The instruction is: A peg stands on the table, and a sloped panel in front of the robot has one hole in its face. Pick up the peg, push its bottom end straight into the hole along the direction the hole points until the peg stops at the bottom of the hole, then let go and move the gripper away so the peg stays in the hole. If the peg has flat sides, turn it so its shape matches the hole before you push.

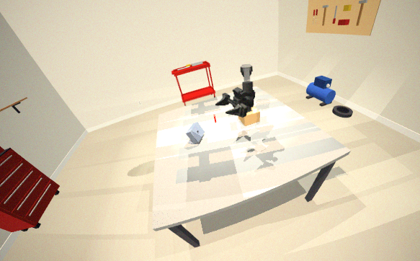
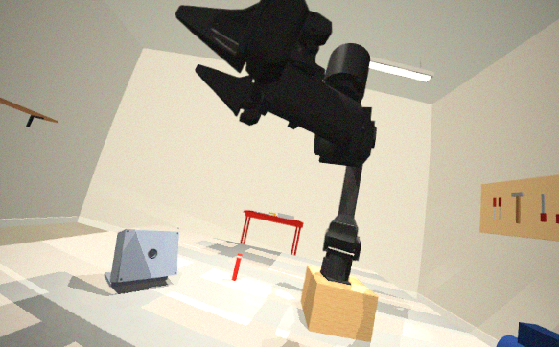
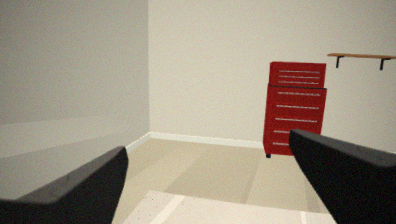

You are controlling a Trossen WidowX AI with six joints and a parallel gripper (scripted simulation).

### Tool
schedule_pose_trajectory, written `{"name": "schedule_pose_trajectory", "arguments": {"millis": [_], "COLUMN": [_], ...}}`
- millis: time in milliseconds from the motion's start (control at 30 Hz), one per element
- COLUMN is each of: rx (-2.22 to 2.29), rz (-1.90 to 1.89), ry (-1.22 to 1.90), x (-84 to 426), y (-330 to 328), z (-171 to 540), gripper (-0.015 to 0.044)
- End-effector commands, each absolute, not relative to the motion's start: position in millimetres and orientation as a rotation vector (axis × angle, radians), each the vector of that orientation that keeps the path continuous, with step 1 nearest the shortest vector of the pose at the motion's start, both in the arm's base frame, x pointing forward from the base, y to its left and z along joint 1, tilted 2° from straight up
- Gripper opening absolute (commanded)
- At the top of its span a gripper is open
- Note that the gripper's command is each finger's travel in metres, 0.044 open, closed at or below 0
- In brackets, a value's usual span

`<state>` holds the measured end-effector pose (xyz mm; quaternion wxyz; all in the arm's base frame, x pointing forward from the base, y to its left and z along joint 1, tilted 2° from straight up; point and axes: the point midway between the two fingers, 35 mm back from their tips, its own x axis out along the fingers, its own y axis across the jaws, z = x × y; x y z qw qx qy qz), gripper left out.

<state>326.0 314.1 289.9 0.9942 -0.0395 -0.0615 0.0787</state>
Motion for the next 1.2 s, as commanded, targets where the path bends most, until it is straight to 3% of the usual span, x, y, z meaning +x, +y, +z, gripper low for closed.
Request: {"name": "schedule_pose_trajectory", "arguments": {"millis": [0,1167], "rx": [-0.124,-0.497], "rz": [0.121,-0.028], "ry": [-0.101,0.272], "x": [342,439], "y": [299,163], "z": [282,196], "gripper": [0.044,0.044]}}
